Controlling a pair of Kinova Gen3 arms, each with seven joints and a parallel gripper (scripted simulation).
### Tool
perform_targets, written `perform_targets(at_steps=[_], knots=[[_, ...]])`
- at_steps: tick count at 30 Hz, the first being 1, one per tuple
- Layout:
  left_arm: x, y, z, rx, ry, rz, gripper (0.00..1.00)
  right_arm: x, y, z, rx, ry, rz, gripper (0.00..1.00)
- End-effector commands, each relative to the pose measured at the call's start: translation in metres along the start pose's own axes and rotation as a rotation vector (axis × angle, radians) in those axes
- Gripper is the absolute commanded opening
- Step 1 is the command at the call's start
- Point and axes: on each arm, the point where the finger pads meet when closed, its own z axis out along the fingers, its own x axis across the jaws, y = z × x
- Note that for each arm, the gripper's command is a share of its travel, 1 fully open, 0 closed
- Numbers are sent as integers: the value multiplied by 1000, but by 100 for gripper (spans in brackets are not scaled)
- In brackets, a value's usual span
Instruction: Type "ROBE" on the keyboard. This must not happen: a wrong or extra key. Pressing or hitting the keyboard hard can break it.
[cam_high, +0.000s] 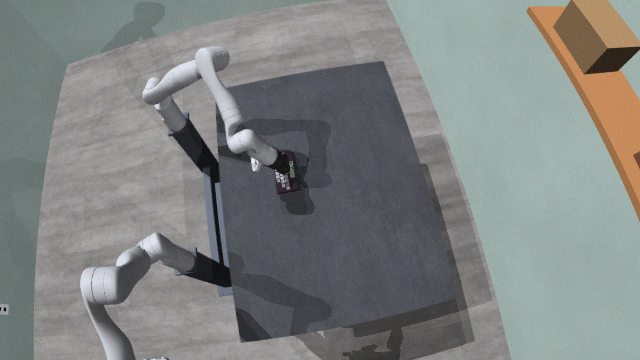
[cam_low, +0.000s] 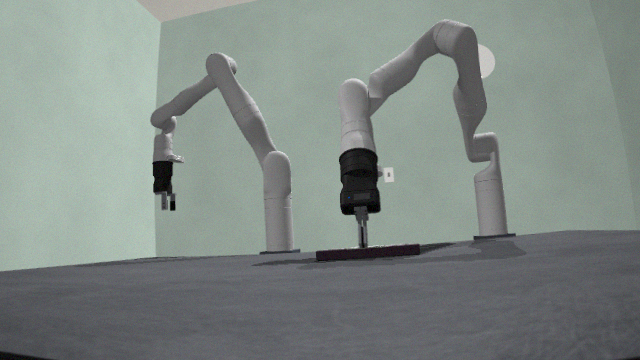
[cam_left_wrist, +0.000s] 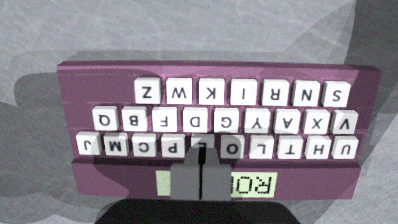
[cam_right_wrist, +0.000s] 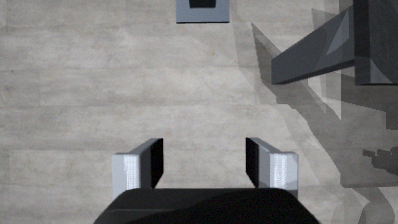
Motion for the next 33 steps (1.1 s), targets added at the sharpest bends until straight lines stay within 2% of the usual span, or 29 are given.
perform_targets(at_steps=[1,16,33], knots=[[0,1,-1,-2,-1,-1,0,0,0,-1,-2,0,0,100],[0,1,0,-2,-1,-1,0,0,0,-1,-2,0,0,100],[0,5,-10,-2,-1,-1,0,0,0,-1,-2,0,0,100]])
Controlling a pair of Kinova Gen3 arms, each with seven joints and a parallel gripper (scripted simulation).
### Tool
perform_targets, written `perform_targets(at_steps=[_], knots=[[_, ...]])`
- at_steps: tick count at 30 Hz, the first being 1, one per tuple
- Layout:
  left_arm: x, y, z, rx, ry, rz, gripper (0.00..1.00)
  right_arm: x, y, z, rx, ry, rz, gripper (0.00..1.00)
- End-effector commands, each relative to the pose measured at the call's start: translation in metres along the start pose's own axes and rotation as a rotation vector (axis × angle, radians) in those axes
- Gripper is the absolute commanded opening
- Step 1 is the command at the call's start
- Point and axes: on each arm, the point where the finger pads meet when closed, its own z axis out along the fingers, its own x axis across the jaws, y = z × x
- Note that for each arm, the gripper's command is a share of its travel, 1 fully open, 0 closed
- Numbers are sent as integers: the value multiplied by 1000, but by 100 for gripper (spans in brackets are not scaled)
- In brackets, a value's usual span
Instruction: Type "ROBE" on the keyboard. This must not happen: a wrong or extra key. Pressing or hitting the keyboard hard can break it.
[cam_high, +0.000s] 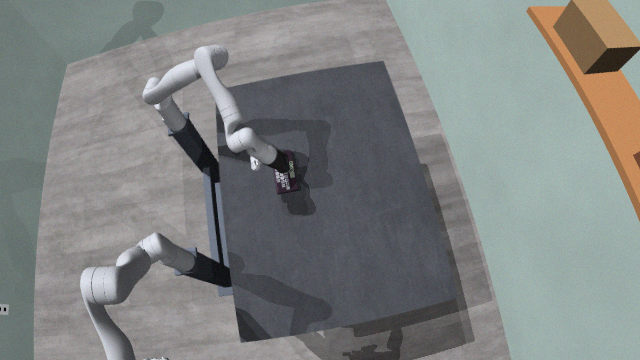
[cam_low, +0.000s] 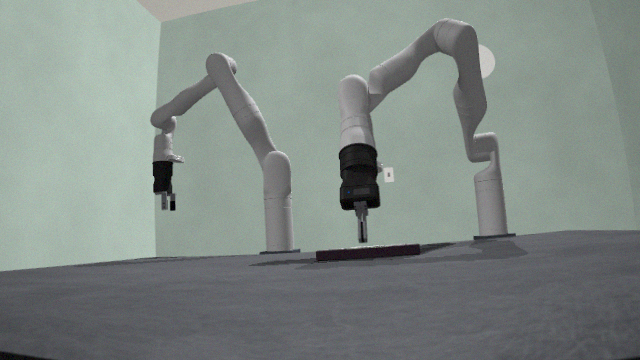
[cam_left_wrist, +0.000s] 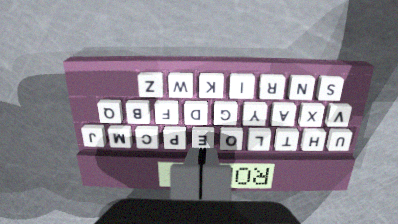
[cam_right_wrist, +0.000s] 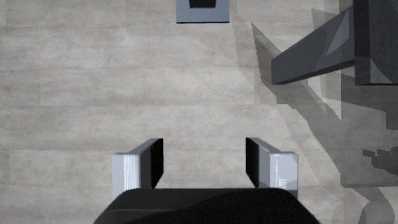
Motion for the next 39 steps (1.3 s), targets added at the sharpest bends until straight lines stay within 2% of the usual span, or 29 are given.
perform_targets(at_steps=[1,17,39], knots=[[0,2,-2,-2,-1,-1,0,0,0,-1,-2,0,0,100],[0,10,-20,-2,-1,-1,0,0,0,-1,-2,0,0,100],[0,10,-20,-2,-1,-1,0,0,0,-1,-2,0,0,100]])
